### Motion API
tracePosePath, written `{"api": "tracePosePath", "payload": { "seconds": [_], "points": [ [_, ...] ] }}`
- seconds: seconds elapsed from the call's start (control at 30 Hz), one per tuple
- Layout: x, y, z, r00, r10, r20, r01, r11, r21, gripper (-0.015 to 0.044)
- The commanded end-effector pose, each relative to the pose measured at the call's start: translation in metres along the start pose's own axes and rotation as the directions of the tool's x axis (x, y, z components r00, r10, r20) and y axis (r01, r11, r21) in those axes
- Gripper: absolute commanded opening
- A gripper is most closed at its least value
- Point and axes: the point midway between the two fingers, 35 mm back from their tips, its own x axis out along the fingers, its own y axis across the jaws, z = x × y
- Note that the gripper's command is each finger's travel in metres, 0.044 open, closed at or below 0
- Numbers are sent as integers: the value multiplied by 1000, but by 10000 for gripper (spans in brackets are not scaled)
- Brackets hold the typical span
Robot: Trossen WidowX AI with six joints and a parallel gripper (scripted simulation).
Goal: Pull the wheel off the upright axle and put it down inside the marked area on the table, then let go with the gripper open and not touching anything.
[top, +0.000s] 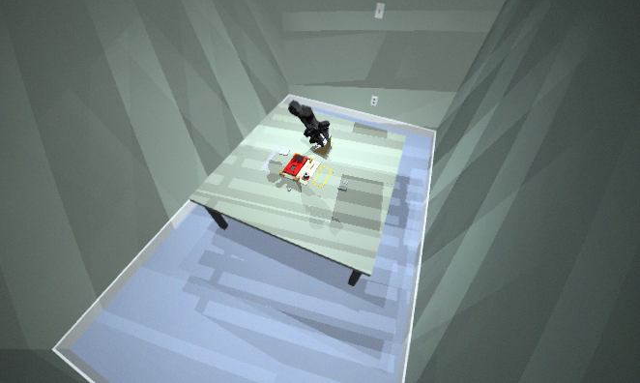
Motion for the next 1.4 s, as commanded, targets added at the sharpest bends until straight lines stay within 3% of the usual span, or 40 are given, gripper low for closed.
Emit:
{"api": "tracePosePath", "payload": {
  "seconds": [0.0,0.23,0.43,0.63,0.83,1.37],
  "points": [
    [18,-36,1,989,-144,-20,145,980,138,300],
    [35,-108,5,909,-411,-67,401,822,404,300],
    [38,-172,7,775,-621,-115,554,581,596,300],
    [29,-232,7,589,-791,-162,604,298,739,300],
    [13,-283,9,382,-903,-196,553,53,831,300],
    [24,-322,7,360,-912,-198,543,33,839,300]
  ]
}}
